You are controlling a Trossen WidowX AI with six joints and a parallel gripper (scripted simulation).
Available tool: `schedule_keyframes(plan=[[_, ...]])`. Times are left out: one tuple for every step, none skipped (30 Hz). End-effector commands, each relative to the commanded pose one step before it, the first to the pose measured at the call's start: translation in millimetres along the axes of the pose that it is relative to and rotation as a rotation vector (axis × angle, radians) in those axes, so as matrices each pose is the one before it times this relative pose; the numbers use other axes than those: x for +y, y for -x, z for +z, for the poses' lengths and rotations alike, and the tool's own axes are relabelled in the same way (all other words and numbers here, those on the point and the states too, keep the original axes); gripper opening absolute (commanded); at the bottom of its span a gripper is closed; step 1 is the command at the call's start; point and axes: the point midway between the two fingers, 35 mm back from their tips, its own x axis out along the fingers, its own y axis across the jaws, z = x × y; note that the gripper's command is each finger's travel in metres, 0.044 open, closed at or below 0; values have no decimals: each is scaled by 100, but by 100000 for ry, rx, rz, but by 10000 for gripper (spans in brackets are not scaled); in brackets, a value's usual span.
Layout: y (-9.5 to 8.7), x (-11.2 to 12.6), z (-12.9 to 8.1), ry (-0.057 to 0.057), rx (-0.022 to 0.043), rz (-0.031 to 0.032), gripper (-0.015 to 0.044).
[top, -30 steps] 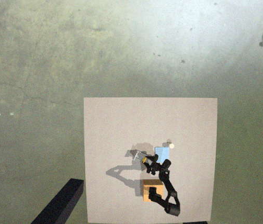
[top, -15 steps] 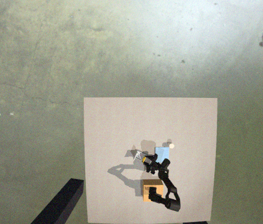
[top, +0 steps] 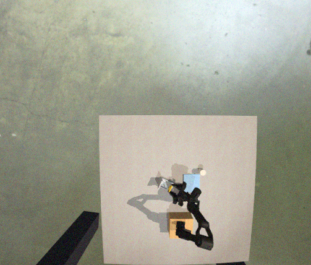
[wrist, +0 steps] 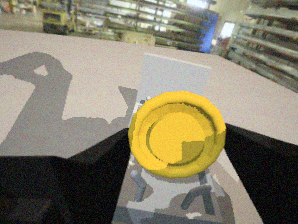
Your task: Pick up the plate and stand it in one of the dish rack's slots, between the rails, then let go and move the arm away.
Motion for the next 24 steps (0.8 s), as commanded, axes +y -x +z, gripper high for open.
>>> schedule_keyframes(plan=[[1,0,-2,-2,0,1,367],[0,0,0,0,0,0,394],[0,0,0,0,0,0,400],[0,0,0,0,0,0,400],[0,0,0,0,0,0,400],[0,0,0,0,0,0,400],[0,0,0,0,0,0,400],[0,0,0,0,0,0,400],[0,0,0,0,0,0,400],[0,0,0,0,0,0,400],[0,0,0,0,0,0,400],[25,-89,122,-17,-1,18,400],[77,-261,373,-52,-4,53,400],[134,-415,640,-89,-7,89,400],[176,-483,834,-115,-9,112,400],[186,-441,871,-120,-10,113,400],[194,-395,903,-125,-10,114,400],[202,-346,933,-130,-10,115,400],[210,-296,960,-135,-10,116,400],[217,-244,985,-140,-10,117,400],[223,-190,1007,-146,-11,119,400],[209,-367,944,-138,-7,114,400],[228,-327,1023,-142,-11,121,400],[174,-204,778,-108,-9,90,400]])
